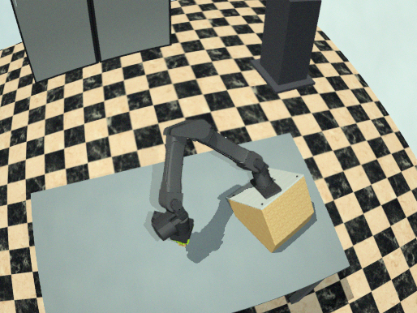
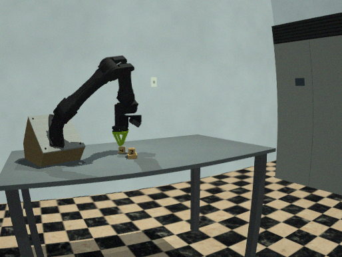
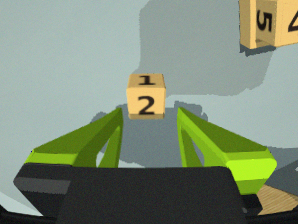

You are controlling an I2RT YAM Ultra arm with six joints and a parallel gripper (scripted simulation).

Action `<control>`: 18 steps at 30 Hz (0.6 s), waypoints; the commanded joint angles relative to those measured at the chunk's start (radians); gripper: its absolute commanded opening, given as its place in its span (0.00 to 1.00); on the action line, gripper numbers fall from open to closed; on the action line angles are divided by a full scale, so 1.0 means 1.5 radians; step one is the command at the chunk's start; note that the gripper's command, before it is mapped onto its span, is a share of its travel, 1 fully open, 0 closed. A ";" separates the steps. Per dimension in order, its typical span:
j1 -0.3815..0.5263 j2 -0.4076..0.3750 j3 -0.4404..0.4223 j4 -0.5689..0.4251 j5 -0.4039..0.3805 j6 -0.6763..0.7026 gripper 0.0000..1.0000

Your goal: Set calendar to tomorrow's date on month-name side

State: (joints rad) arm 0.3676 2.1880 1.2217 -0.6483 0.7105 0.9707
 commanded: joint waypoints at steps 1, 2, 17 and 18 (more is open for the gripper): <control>0.009 -0.018 -0.001 0.017 0.006 -0.010 0.45; 0.011 -0.018 -0.003 0.019 0.006 -0.011 0.45; 0.010 -0.013 -0.002 0.016 0.006 -0.014 0.45; 0.010 -0.013 -0.001 0.016 0.006 -0.014 0.45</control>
State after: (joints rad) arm 0.3630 2.1880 1.2190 -0.6273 0.7105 0.9592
